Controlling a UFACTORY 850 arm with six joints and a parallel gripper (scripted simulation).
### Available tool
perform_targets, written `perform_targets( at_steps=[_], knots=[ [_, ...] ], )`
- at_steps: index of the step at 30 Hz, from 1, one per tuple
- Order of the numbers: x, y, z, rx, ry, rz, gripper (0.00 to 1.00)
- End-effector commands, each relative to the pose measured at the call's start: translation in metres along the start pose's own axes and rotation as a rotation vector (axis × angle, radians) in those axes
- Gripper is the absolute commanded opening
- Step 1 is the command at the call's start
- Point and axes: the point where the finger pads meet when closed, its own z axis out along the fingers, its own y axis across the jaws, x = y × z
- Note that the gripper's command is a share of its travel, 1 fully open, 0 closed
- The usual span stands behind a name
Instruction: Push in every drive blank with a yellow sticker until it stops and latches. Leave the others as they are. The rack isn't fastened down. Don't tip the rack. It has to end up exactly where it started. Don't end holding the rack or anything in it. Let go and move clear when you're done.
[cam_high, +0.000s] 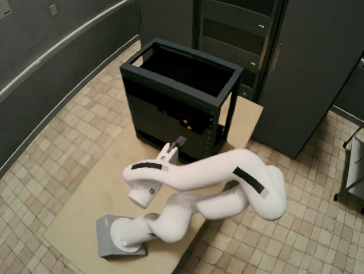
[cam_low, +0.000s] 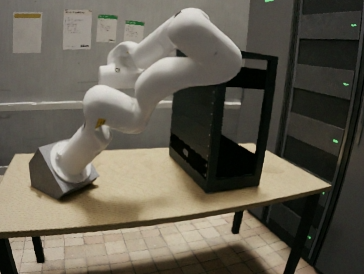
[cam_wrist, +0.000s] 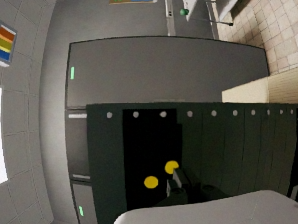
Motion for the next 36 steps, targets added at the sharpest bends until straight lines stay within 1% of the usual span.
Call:
perform_targets(
  at_steps=[1, 2, 4, 7, 9, 36],
  knots=[
    [0.0, -0.001, 0.022, 0.0, -0.001, 0.001, 0.0],
    [0.0, -0.001, 0.028, 0.0, -0.001, 0.001, 0.0],
    [0.0, -0.001, 0.028, 0.0, -0.001, 0.001, 0.0],
    [0.0, -0.001, 0.042, 0.0, -0.001, 0.001, 0.0],
    [0.0, -0.001, 0.047, 0.0, -0.001, 0.001, 0.0],
    [0.0, -0.001, 0.051, 0.0, -0.001, 0.001, 0.0]
  ],
)
